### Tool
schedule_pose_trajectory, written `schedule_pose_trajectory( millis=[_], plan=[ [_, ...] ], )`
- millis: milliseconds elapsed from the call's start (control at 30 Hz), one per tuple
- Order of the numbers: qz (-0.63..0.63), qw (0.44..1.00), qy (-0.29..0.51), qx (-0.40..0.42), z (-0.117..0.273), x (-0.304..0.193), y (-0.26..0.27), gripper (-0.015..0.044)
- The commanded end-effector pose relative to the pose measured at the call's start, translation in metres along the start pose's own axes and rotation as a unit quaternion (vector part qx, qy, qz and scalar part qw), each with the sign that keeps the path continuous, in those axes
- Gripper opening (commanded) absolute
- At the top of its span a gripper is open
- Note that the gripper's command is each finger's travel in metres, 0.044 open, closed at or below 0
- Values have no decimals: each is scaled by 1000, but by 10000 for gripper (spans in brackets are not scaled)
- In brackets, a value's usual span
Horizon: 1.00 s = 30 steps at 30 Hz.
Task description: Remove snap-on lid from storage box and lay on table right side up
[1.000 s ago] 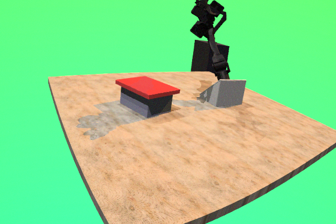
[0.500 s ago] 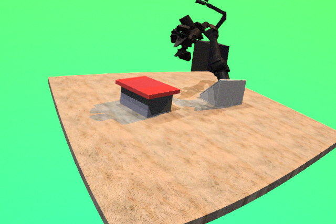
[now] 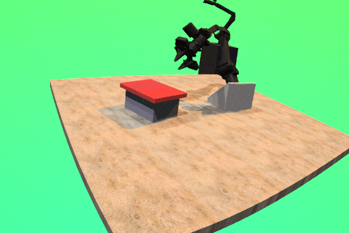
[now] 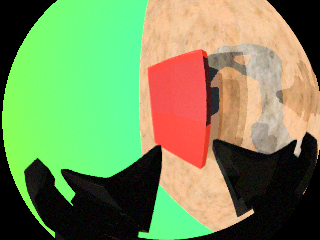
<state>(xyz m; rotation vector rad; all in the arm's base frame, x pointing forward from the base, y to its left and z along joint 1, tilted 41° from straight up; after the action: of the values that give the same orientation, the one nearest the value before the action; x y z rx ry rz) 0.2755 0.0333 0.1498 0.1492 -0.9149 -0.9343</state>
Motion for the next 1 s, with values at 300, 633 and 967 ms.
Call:
schedule_pose_trajectory(
  millis=[300, 633, 967],
  plan=[
    [-6, 1000, -7, -6, -34, 3, -44, 235],
    [-5, 1000, -6, -6, -46, 4, -43, 235],
    [-5, 1000, -6, -5, -62, 4, -42, 235]
  ],
)
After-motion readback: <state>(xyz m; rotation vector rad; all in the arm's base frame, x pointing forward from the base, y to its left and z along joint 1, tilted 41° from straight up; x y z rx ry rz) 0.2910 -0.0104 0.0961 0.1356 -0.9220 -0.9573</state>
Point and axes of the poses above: the point midway between the two fingers, 35 mm back from their tips, its own z axis back along the fingers, its own y axis across the jaws, x = y × z, the point moved 4 cm from there along z, back along the fingers, and after that the axes turned 1 degree about -z, right-handed, at the moved point
